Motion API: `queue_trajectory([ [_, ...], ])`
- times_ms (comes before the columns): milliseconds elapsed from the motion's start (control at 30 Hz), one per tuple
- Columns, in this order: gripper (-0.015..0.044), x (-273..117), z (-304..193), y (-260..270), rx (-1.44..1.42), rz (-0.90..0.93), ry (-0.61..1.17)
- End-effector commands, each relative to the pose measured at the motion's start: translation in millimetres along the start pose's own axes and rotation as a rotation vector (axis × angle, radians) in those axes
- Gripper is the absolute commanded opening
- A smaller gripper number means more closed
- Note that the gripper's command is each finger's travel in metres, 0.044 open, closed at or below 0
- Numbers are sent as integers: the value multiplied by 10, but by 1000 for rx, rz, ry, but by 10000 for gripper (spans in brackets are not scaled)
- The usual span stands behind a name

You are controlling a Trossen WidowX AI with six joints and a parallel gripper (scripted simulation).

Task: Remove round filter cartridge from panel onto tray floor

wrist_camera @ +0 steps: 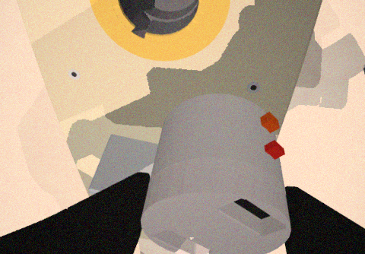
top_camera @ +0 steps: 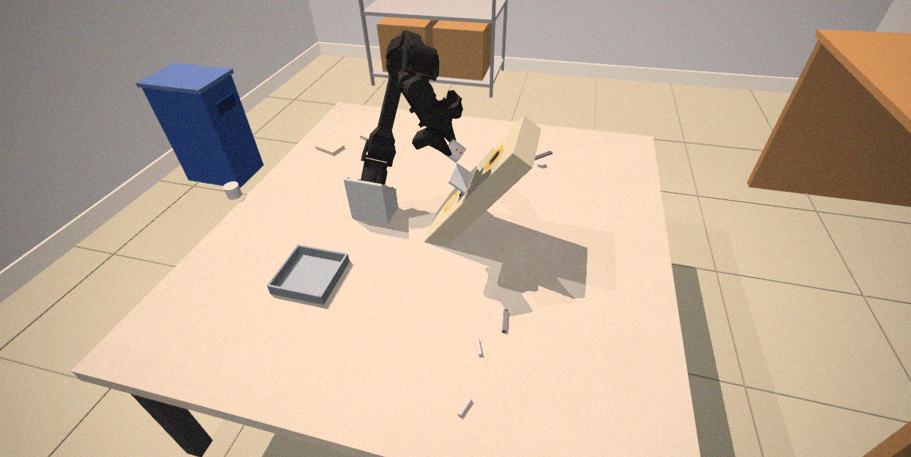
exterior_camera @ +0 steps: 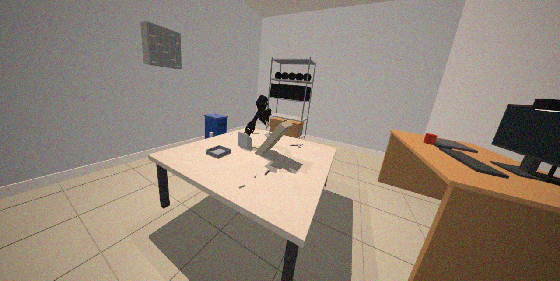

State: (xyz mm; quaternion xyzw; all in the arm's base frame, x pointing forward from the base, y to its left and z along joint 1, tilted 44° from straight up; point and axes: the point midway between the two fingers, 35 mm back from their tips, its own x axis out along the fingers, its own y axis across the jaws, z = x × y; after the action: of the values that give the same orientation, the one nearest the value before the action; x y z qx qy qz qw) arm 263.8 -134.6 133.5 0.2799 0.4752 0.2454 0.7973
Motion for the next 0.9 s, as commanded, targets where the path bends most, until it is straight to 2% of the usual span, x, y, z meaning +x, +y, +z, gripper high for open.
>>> queue_trajectory([
  [0, 0, 15, 9, -208, -5, -4, -2],
  [233, 0, 72, -17, -555, -7, -5, -3],
  [333, 0, 55, -43, -497, 23, -16, 4],
  [867, 0, -243, -824, -1568, 631, -377, 47],
])
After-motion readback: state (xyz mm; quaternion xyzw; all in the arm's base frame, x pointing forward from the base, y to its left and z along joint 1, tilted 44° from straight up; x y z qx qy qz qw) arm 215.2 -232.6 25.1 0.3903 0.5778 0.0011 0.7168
